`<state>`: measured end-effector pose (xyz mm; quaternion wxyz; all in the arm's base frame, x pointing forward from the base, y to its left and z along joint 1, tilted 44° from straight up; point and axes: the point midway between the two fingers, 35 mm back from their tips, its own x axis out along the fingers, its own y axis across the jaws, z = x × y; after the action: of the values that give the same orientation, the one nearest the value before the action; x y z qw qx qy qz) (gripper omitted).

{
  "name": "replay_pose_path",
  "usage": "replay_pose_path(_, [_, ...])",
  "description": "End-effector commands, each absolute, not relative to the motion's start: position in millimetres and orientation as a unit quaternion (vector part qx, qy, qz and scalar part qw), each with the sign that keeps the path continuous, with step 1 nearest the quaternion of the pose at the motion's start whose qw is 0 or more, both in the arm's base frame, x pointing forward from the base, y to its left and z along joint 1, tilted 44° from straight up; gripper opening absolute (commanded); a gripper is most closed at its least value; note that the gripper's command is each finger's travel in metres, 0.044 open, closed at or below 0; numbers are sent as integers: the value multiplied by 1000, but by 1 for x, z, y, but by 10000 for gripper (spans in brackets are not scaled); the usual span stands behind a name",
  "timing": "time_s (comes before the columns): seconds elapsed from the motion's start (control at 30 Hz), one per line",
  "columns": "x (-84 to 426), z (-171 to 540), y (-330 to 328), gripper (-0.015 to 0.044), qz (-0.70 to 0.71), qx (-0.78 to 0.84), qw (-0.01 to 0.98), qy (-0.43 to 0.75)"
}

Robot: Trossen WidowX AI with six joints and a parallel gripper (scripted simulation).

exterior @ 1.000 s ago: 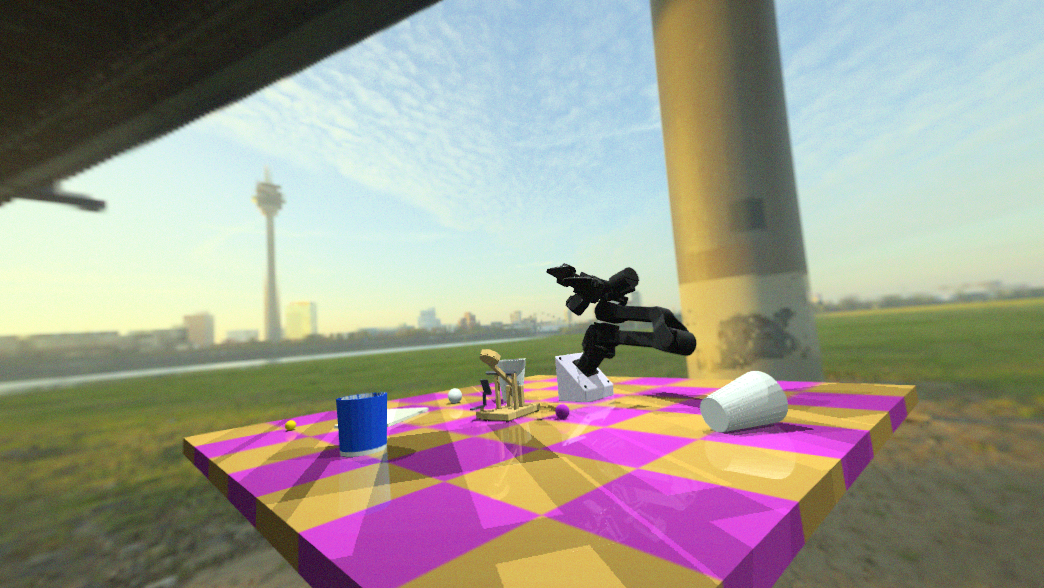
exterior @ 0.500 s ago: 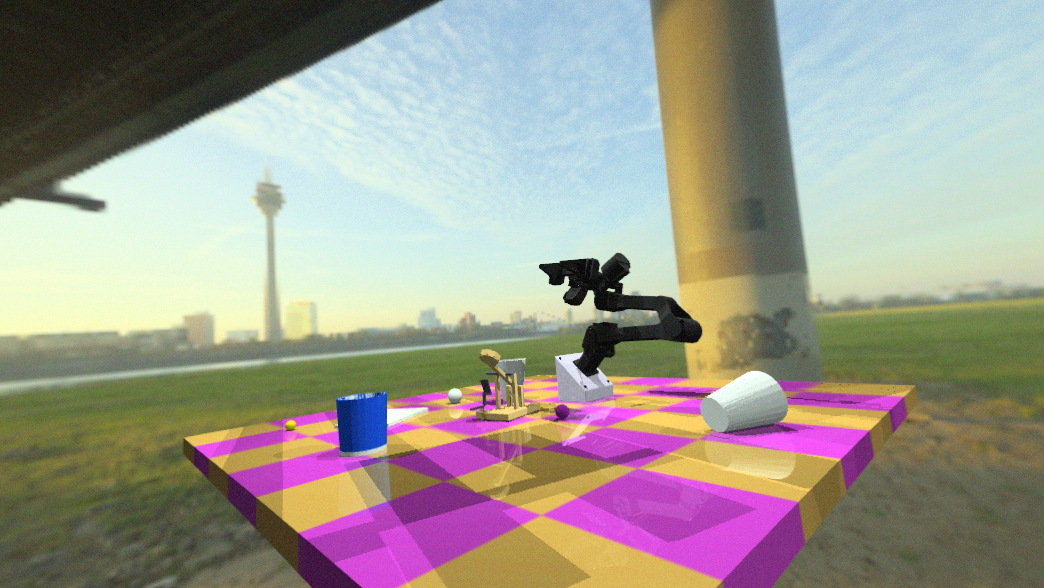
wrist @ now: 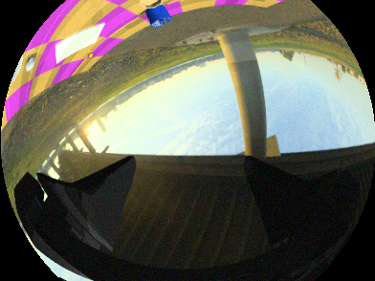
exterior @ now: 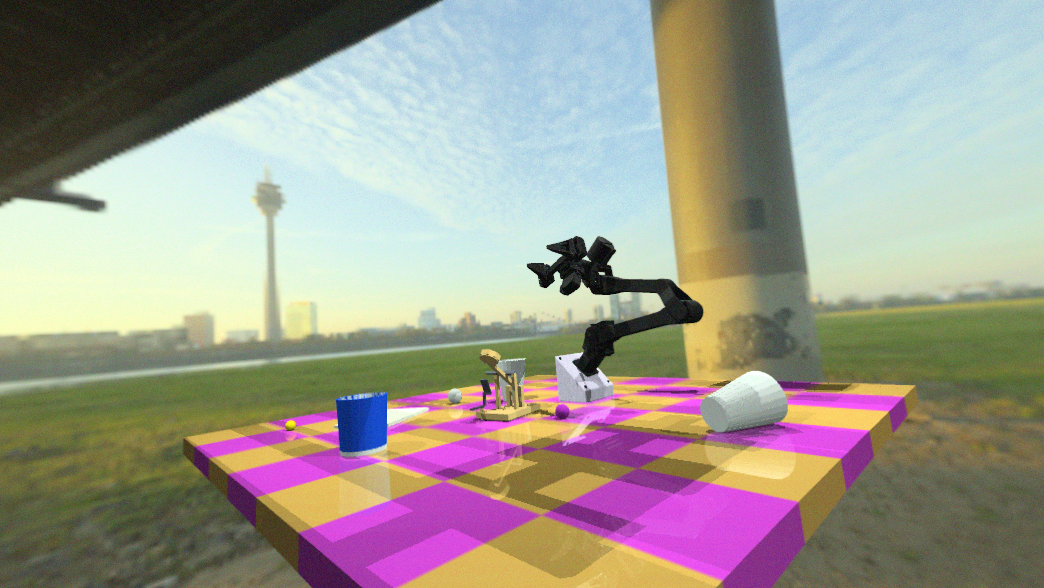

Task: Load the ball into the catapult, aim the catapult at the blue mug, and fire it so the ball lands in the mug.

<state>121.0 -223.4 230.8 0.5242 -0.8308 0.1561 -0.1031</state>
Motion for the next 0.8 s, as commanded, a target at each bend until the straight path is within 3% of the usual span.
replay_pose_path(0.0, [129, 230, -231, 440, -99, -801, 571, 148])
replay_pose_path(0.77, [196, 197, -260, 440, -15, -529, 836, 148])
